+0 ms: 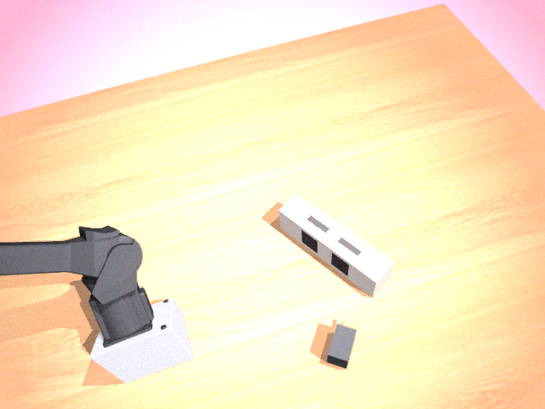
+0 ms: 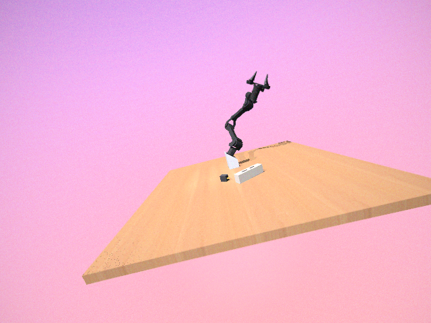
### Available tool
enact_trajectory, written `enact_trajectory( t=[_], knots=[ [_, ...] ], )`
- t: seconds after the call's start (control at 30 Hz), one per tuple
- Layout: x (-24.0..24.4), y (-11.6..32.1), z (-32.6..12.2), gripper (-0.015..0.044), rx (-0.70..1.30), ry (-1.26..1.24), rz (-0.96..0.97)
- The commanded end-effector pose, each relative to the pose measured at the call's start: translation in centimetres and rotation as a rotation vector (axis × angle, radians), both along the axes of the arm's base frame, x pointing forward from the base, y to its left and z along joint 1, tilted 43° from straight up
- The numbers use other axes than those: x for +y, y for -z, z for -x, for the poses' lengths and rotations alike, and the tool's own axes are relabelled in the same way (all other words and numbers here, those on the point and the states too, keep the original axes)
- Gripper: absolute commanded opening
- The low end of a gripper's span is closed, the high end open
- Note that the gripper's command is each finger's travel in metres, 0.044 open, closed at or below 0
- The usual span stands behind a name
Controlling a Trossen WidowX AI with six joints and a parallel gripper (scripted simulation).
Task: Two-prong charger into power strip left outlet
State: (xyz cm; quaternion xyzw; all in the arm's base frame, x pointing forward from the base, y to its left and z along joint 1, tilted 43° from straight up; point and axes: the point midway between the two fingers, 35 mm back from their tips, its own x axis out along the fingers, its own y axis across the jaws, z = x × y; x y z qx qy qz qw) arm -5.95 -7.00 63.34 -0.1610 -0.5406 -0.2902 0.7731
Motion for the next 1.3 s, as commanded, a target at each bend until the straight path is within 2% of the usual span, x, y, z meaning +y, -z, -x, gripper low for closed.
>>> enact_trajectory(
  t=[0.0,0.63,1.27],
  knots=[
    [1.7,-0.4,-3.9,0.0440,0.102,0.040,0.062],
    [5.1,1.8,-18.7,0.0440,0.476,0.187,0.232],
    [4.4,9.1,-32.5,0.0440,0.899,0.290,0.390]
  ],
)
